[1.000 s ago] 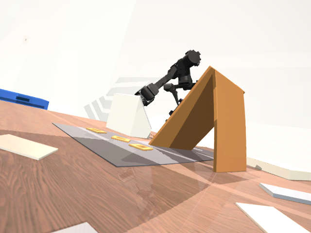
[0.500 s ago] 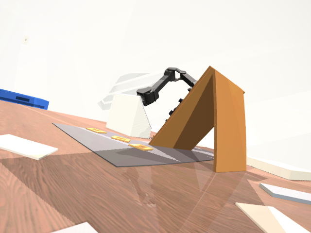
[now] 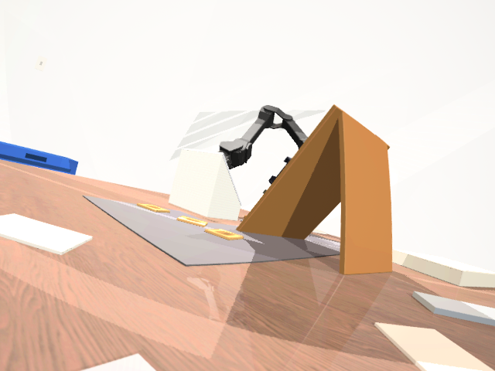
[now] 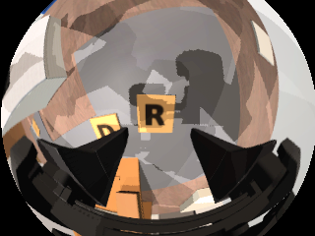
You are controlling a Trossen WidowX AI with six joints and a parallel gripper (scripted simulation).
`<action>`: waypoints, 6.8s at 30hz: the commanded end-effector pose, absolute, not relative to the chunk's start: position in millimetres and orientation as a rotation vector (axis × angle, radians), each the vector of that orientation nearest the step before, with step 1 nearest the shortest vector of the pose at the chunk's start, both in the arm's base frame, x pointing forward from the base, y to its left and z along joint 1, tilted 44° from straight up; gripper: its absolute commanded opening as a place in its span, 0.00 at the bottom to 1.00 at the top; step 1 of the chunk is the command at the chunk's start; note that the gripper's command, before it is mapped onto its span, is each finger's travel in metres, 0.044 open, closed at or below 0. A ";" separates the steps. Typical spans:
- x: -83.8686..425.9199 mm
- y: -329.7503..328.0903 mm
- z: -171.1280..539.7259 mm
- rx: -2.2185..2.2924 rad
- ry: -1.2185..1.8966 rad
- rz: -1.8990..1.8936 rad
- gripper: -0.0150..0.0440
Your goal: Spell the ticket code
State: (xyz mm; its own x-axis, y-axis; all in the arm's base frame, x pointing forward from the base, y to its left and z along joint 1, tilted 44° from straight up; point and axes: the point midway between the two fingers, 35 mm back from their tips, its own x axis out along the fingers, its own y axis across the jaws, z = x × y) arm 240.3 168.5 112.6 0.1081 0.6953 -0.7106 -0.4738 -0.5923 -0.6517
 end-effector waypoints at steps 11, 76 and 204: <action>239.1 187.0 90.2 -1.483 -0.227 1.650 0.83; 238.6 191.6 83.7 -1.483 -0.227 1.650 0.25; 370.9 -177.4 138.3 -0.901 0.552 0.151 0.25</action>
